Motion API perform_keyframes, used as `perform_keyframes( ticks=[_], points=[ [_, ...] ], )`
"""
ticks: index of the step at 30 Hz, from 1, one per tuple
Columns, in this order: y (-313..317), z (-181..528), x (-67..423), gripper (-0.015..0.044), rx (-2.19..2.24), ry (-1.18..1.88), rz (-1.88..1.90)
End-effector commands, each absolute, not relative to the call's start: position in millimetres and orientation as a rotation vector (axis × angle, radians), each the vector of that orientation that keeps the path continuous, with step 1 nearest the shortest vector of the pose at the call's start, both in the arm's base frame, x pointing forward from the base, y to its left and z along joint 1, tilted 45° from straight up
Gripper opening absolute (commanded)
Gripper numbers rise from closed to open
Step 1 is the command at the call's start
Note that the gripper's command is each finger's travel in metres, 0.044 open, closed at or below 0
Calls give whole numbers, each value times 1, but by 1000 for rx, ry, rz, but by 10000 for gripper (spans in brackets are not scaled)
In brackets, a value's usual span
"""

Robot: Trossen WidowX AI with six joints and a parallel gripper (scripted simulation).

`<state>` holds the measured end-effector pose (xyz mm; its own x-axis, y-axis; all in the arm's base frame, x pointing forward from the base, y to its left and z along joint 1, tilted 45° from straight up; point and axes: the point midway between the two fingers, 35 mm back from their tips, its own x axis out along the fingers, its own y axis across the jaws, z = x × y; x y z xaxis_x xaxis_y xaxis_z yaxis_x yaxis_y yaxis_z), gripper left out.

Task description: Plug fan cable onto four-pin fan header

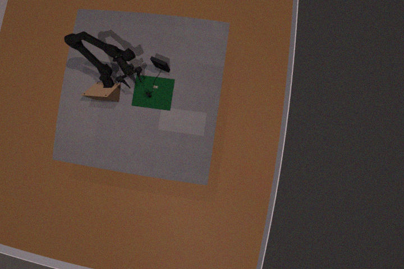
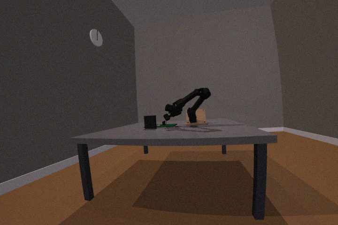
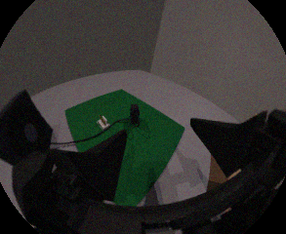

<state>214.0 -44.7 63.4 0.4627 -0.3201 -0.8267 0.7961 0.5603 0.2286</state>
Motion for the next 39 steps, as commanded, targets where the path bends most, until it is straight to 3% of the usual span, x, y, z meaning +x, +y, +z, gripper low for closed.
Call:
perform_keyframes(
  ticks=[1, 22, 39],
  points=[
    [-46, 60, 214, 440, 641, 939, -736],
    [-52, 57, 212, 440, 707, 1467, -489],
    [-68, 72, 225, 440, 982, 1633, -155]
  ],
)
